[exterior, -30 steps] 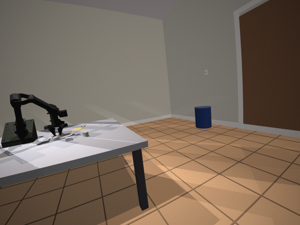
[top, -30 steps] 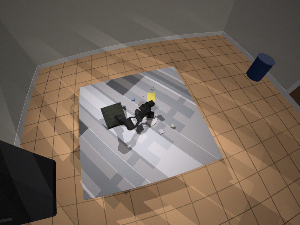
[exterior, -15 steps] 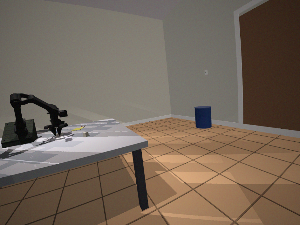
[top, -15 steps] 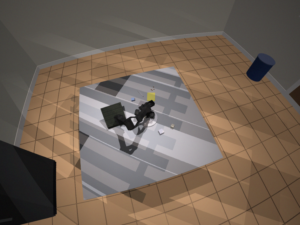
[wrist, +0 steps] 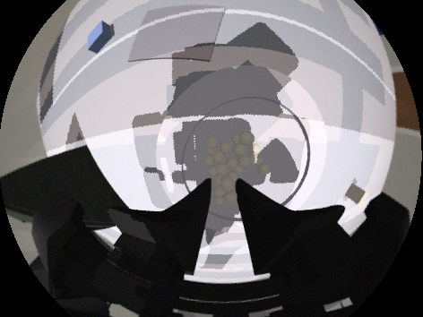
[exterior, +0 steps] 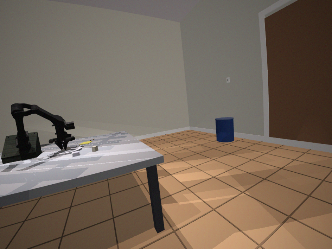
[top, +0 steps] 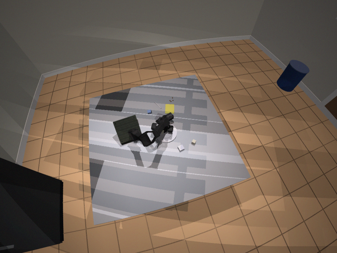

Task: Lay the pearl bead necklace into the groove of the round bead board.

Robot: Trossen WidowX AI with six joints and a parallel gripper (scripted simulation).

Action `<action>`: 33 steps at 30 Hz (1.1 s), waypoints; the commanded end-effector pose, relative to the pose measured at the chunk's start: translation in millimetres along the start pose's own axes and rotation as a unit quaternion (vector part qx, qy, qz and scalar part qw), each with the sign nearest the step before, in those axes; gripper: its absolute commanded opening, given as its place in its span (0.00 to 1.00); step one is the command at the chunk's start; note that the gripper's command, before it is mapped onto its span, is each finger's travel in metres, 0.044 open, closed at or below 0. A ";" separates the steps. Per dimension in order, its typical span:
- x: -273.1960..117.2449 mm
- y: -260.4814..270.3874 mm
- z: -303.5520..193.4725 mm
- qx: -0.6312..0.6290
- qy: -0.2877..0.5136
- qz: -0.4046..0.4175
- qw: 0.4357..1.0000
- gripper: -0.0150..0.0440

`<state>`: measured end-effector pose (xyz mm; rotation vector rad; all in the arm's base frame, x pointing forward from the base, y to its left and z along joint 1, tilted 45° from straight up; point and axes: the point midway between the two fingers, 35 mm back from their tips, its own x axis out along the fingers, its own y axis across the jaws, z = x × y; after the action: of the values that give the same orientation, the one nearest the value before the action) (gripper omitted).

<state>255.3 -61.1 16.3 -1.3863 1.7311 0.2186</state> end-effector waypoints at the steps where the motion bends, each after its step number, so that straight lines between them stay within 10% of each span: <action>1: -0.2 -0.3 0.0 0.001 0.000 -0.001 1.000 0.25; 33: -23.6 0.3 0.7 -0.004 0.002 -0.002 1.000 0.25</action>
<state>253.5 -50.1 26.2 -1.4005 1.7442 0.2245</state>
